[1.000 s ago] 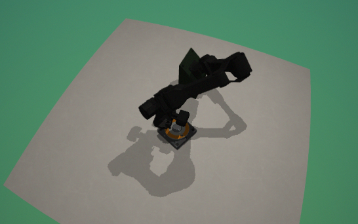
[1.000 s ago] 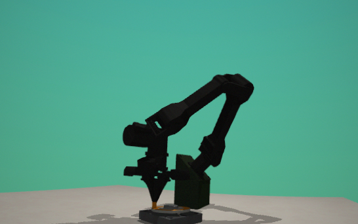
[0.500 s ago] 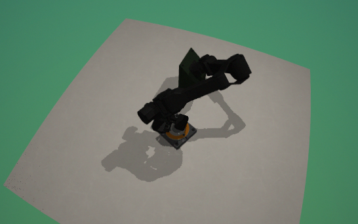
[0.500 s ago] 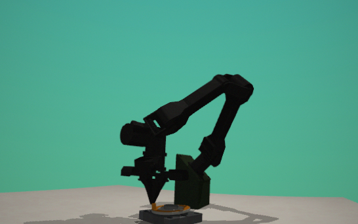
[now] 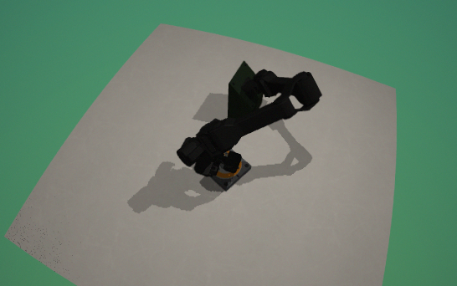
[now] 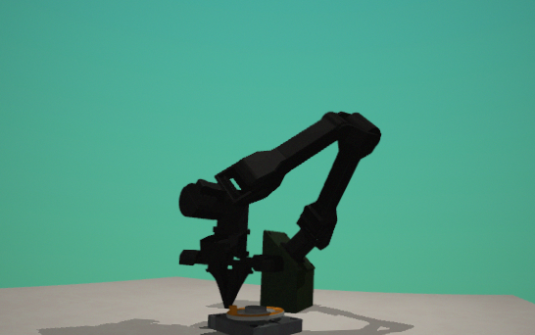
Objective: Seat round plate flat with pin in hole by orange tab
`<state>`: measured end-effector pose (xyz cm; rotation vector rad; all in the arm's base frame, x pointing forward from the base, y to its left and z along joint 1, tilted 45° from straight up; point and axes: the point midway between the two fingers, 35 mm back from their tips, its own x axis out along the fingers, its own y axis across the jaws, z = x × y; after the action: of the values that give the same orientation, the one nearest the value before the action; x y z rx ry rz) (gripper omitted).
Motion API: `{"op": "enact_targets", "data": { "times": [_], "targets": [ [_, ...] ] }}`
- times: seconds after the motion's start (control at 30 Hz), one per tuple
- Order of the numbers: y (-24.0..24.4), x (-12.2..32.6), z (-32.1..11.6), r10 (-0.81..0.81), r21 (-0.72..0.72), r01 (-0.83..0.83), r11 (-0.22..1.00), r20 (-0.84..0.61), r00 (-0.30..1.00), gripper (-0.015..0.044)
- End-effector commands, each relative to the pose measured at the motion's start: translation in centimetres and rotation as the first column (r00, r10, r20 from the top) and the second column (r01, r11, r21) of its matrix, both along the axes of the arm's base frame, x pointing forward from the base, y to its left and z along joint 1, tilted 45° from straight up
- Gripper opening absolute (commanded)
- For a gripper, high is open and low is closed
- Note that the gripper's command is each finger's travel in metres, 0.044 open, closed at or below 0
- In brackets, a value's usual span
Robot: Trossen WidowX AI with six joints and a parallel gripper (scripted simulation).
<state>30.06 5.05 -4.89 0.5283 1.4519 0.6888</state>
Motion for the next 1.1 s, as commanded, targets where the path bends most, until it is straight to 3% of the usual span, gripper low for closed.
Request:
{"op": "enact_targets", "data": {
  "times": [0.0, 1.07],
  "targets": [
    [0.5, 0.4, 0.4, 0.003, 0.004, -0.003, 1.0, 0.001, 1.0, 0.0],
    [2.9, 1.4, 3.3, 0.003, 0.005, -0.003, 1.0, 0.001, 1.0, 0.0]
  ]
}}
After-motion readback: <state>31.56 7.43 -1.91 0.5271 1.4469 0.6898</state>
